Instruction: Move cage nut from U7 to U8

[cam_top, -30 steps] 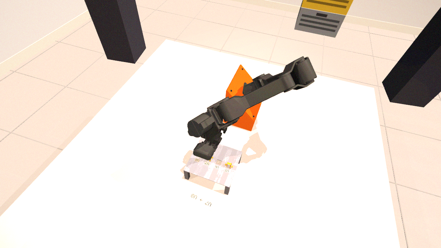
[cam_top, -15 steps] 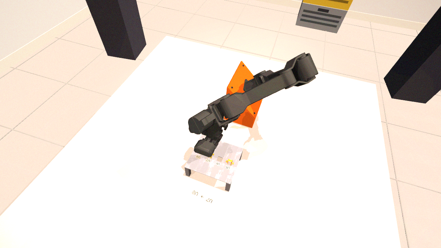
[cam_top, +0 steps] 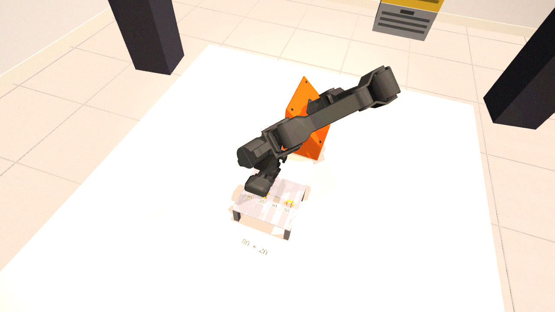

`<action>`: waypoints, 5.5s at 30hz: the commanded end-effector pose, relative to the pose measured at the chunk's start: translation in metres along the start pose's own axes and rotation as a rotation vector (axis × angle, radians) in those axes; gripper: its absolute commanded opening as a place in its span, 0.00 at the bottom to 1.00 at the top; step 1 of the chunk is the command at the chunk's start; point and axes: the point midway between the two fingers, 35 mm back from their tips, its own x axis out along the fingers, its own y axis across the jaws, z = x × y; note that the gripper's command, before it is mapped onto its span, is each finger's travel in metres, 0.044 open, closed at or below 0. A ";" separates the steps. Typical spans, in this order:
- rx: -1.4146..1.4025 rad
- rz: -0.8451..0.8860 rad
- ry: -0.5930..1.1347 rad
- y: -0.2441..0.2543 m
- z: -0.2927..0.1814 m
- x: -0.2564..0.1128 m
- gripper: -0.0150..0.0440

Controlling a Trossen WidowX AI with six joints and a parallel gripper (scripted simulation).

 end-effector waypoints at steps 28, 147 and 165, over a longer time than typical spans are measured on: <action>-0.006 -0.013 -0.001 0.003 0.000 -0.002 0.30; -0.006 -0.030 0.000 0.007 0.000 -0.015 0.30; -0.006 -0.030 0.000 0.008 0.000 -0.018 0.30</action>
